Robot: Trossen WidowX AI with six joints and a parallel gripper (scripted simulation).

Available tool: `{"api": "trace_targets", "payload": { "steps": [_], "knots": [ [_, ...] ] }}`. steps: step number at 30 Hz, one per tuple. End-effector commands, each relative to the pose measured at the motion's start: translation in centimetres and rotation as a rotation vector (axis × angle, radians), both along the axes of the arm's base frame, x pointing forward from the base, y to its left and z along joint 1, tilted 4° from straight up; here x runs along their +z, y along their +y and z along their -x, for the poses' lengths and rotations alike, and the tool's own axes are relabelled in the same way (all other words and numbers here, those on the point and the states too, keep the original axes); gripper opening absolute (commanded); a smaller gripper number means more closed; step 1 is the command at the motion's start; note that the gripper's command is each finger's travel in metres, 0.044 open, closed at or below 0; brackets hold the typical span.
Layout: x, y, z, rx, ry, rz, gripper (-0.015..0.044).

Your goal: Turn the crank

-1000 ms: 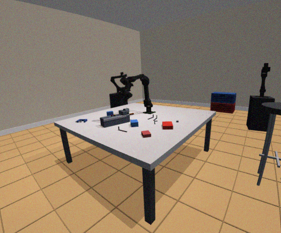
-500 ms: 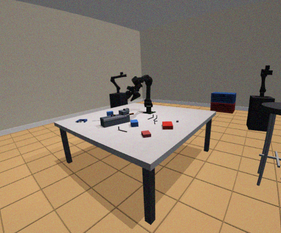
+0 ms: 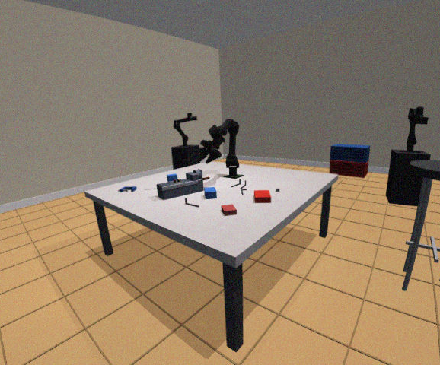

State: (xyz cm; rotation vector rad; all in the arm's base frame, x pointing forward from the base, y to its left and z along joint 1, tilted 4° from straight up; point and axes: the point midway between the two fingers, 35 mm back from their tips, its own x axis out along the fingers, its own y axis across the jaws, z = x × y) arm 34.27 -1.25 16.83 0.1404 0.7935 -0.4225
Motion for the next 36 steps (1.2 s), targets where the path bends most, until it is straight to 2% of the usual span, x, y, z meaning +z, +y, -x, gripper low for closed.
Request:
{"api": "trace_targets", "payload": {
  "steps": [1, 13, 36],
  "knots": [
    [-1.9, -0.1, 0.1, -0.005, 0.013, 0.003, 0.0440],
    [-6.6, -0.3, 0.8, -0.005, 0.013, 0.003, 0.0440],
    [-9.8, -0.4, 0.8, -0.005, 0.013, 0.004, 0.0440]
  ]
}}
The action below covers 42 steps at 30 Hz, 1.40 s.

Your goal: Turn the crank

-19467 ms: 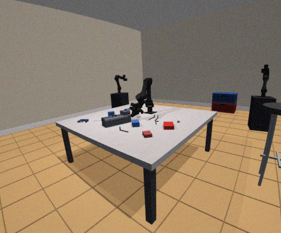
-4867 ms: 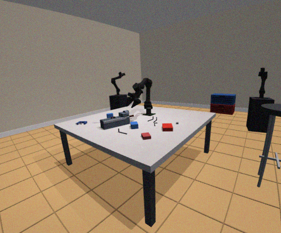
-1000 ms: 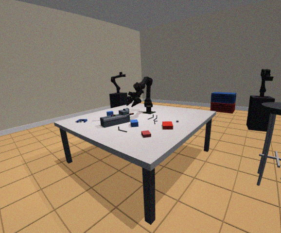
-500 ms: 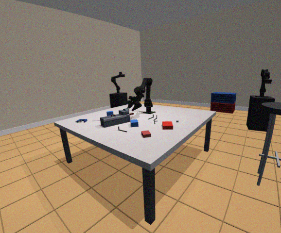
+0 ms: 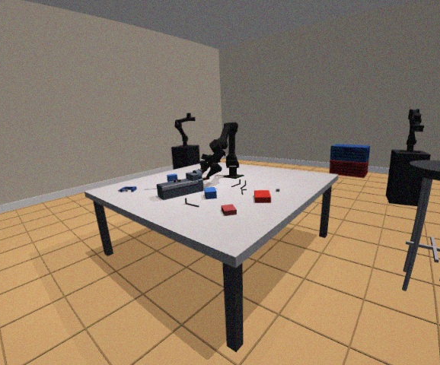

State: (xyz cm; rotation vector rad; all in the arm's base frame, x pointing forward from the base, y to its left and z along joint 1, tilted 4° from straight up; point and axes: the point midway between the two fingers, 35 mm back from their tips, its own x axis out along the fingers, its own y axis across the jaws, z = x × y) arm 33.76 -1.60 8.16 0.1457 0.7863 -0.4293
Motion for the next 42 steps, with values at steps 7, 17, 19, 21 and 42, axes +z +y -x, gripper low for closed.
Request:
{"api": "trace_targets", "payload": {
  "steps": [7, 17, 19, 21, 42],
  "knots": [
    [-2.2, -0.1, 0.3, 0.003, 0.021, 0.004, 0.0440],
    [-3.8, -0.1, 0.6, 0.003, 0.021, 0.004, 0.0440],
    [-4.1, -0.2, 0.6, 0.003, 0.021, 0.004, 0.0440],
    [-4.2, -0.2, 0.7, 0.003, 0.021, 0.004, 0.0440],
    [-4.3, -0.2, 0.7, 0.003, 0.021, 0.004, 0.0000]
  ]
}}
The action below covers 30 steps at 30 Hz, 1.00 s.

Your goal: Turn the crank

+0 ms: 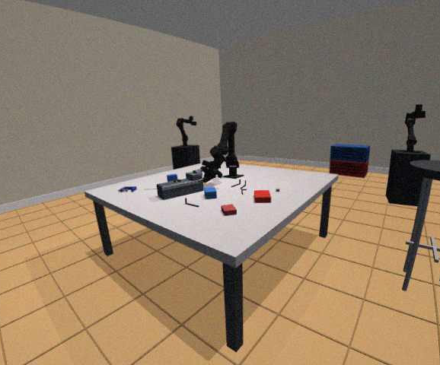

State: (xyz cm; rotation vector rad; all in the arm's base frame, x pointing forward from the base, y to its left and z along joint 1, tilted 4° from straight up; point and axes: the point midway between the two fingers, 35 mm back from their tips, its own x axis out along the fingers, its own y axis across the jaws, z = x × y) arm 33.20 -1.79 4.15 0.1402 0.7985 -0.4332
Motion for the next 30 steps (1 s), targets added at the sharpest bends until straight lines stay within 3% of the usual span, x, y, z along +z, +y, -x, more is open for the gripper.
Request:
{"api": "trace_targets", "payload": {
  "steps": [1, 30],
  "knots": [
    [-0.3, 0.0, 0.1, 0.005, 0.008, 0.001, 0.0000],
    [0.4, -1.4, 0.7, 0.004, 0.008, 0.002, 0.0000]
  ]
}}
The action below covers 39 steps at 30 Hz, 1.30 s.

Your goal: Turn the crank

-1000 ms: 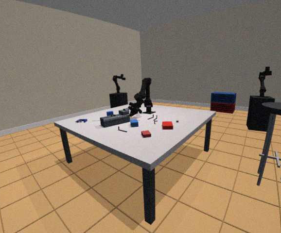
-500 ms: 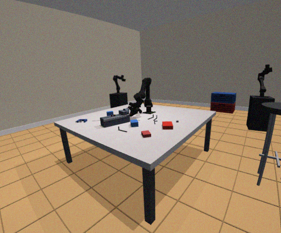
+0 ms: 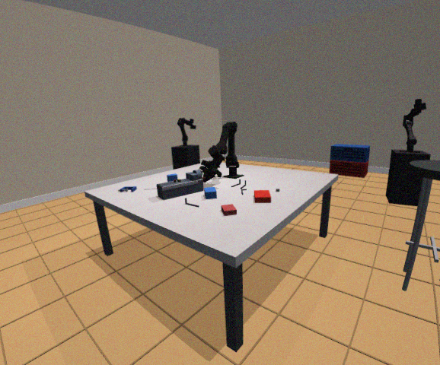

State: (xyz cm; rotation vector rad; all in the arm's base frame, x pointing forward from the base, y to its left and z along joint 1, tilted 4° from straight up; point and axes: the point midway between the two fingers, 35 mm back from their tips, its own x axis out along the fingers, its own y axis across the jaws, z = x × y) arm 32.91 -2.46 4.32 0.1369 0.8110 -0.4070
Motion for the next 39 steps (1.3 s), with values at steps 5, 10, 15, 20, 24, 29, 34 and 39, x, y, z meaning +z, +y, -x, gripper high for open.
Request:
{"api": "trace_targets", "payload": {
  "steps": [5, 10, 15, 20, 24, 29, 34, 39],
  "knots": [
    [0.4, -1.0, 0.5, -0.020, -0.001, 0.012, 0.0000],
    [0.7, -1.2, 0.6, -0.020, -0.001, 0.012, 0.0000],
    [1.0, -1.5, 0.7, -0.020, -0.001, 0.012, 0.0000],
    [1.4, -1.7, 0.8, -0.020, -0.001, 0.013, 0.0000],
    [1.8, -1.9, 0.9, -0.020, -0.001, 0.013, 0.0000],
    [2.4, -2.0, 0.9, -0.020, -0.001, 0.013, 0.0000],
    [3.0, -2.0, 0.9, -0.020, -0.001, 0.013, 0.0000],
    [3.5, -2.0, 0.9, -0.020, -0.001, 0.013, 0.0000]
  ]
}}
